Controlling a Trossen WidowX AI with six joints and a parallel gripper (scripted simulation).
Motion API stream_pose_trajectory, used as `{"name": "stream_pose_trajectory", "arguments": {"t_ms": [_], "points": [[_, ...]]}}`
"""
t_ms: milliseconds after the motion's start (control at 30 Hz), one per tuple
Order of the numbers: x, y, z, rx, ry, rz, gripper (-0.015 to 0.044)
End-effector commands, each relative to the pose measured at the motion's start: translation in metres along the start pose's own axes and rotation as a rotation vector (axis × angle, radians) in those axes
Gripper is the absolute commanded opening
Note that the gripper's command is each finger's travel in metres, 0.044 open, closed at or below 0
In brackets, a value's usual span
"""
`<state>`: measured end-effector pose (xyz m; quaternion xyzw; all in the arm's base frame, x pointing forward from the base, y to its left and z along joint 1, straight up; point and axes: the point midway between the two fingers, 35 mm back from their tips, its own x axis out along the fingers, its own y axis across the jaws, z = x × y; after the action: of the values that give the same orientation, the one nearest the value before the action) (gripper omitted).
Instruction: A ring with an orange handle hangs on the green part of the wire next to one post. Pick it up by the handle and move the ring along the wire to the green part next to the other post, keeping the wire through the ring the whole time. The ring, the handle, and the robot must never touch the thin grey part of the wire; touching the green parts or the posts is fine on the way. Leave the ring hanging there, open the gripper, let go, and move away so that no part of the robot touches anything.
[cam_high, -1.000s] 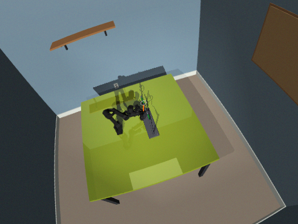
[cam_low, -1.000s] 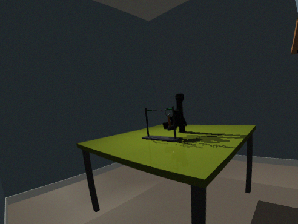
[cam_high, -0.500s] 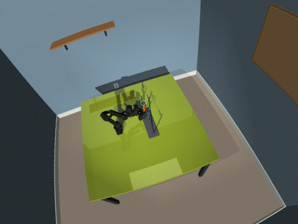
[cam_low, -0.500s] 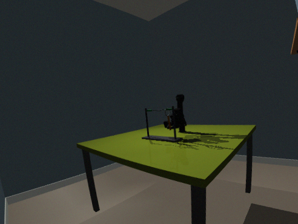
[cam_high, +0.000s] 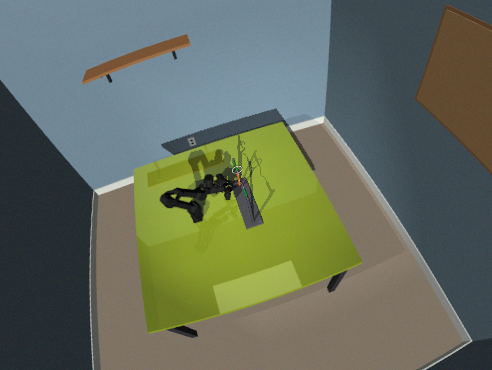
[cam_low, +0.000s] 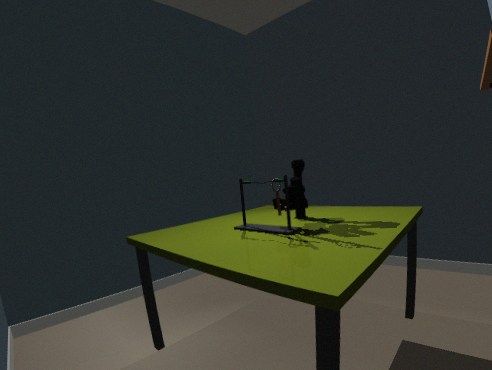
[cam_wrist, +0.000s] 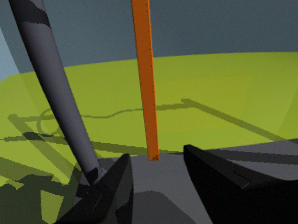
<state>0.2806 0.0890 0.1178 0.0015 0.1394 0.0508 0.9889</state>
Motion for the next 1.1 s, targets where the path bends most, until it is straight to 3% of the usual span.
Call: {"name": "stream_pose_trajectory", "arguments": {"t_ms": [0,1000,1067], "points": [[-0.0071,-0.0014,-0.0033,0.004,0.003,-0.004,0.0160],[-0.0074,-0.0015,-0.0033,0.004,0.003,-0.004,0.0160],[-0.0105,-0.0002,-0.0021,0.000,0.002,0.000,0.0212]]}}
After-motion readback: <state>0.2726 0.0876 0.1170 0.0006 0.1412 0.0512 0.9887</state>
